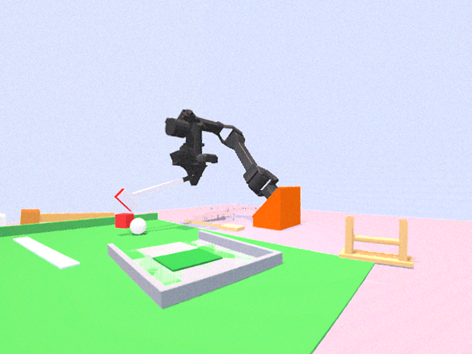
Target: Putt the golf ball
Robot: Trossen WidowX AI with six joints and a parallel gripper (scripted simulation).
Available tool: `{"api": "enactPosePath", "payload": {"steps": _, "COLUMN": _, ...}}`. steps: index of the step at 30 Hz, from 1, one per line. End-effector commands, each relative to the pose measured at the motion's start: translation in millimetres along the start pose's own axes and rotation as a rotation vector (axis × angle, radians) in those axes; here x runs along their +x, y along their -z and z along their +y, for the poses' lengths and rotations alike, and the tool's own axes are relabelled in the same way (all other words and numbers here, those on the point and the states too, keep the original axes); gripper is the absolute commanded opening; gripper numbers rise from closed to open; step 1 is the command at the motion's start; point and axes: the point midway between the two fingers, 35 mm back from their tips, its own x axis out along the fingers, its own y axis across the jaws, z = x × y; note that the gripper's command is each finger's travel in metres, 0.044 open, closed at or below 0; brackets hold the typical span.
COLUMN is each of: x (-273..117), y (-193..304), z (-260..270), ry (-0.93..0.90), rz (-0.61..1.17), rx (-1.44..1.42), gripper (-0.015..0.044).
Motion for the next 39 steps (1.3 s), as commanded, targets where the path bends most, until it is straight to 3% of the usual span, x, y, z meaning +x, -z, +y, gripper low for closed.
{"api": "enactPosePath", "payload": {"steps": 1, "x": 10.1, "y": 0.6, "z": -2.3, "ry": 0.007, "rz": -0.008, "rx": 0.044, "gripper": 0.0000}}
{"api": "enactPosePath", "payload": {"steps": 27, "x": 55.2, "y": 1.4, "z": -3.8, "ry": 0.013, "rz": -0.006, "rx": 0.101, "gripper": 0.0000}}
{"api": "enactPosePath", "payload": {"steps": 39, "x": 53.3, "y": 1.8, "z": -6.7, "ry": 0.013, "rz": 0.003, "rx": 0.099, "gripper": 0.0000}}
